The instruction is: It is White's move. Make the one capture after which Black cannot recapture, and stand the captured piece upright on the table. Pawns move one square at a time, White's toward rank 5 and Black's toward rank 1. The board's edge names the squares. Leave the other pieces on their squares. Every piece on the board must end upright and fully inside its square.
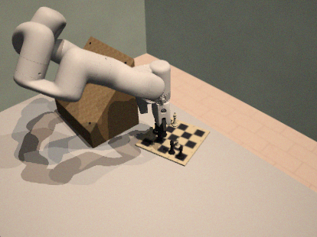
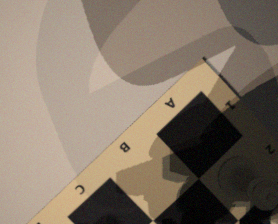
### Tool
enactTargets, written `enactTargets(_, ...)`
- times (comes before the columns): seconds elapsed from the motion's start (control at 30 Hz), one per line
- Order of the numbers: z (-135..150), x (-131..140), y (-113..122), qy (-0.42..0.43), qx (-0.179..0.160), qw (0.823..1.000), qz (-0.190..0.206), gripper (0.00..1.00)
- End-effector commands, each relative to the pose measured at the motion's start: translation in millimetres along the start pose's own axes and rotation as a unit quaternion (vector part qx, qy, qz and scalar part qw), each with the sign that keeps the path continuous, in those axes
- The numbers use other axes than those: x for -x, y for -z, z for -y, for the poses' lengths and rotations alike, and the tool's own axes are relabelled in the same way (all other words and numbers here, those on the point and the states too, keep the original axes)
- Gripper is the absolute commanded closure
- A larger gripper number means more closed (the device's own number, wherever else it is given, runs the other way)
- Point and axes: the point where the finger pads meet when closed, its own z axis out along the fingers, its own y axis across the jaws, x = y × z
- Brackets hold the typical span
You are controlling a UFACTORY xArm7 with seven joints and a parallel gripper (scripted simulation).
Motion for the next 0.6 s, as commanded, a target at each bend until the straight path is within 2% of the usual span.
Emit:
enactTargets(0.0,0.4,1.6,-4.9,0.000,-0.001,1.000,0.002,0.61)
enactTargets(0.57,0.5,1.7,-22.6,0.000,-0.001,1.000,0.002,0.61)
